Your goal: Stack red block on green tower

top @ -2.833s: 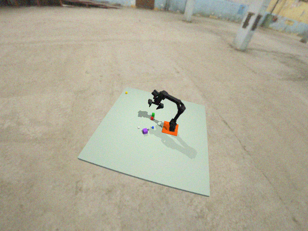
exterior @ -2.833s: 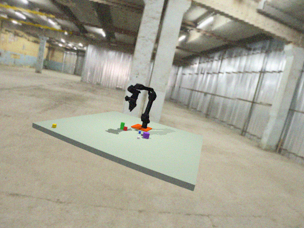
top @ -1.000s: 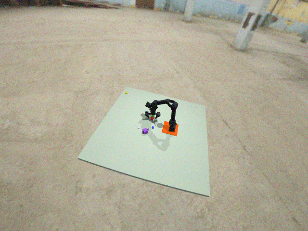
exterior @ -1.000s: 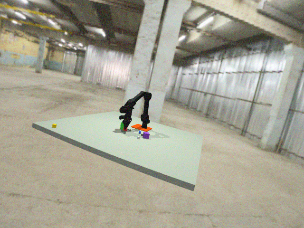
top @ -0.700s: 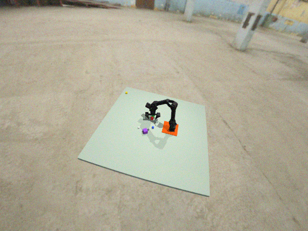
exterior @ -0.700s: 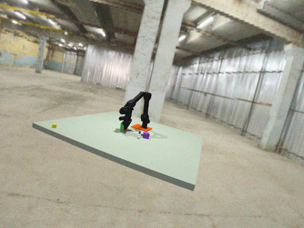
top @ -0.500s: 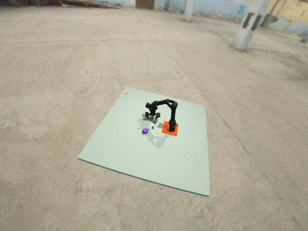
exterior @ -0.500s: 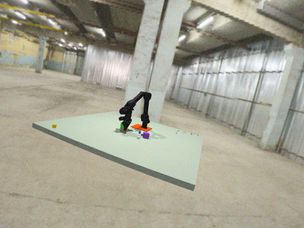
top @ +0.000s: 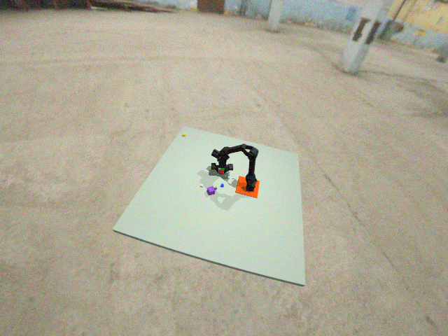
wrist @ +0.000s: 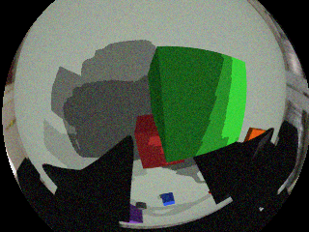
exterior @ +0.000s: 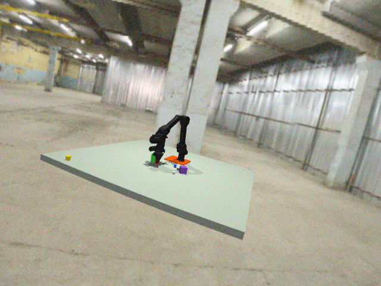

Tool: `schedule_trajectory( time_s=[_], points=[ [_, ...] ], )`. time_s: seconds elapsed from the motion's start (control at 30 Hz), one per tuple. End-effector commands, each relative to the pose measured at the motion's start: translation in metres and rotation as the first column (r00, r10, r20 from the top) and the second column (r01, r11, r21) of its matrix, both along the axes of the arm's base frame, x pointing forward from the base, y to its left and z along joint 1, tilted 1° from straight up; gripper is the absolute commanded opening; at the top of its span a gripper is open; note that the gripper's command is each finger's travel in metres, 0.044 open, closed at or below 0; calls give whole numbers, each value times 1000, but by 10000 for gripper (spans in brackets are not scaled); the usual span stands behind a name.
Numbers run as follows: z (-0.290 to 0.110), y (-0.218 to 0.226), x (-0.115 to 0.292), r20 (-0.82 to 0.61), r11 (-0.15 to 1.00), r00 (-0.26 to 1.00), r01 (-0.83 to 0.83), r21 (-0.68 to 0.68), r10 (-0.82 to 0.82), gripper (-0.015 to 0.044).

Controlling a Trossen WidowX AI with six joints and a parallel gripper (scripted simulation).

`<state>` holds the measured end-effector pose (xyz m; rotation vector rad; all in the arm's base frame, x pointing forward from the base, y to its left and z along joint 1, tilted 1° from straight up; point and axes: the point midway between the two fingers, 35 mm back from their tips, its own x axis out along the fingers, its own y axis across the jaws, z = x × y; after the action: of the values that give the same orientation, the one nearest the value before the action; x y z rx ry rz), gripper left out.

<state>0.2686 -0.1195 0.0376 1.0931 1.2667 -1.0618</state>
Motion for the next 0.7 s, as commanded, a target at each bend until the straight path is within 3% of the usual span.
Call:
schedule_trajectory(
  time_s=[0.0, 0.27, 0.37, 0.67],
  points=[
    [0, 0, 0, 1, 1000, 1000, -2, 0, 2, 125],
    [0, 0, 0, 1, 1000, 1000, -2, 0, 2, 72],
    [6, 0, 0, 1, 1000, 1000, -2, -1, 2, 0],
    [46, 0, -1, 0, 1000, 1000, 1, -5, -1, 0]
  ],
)
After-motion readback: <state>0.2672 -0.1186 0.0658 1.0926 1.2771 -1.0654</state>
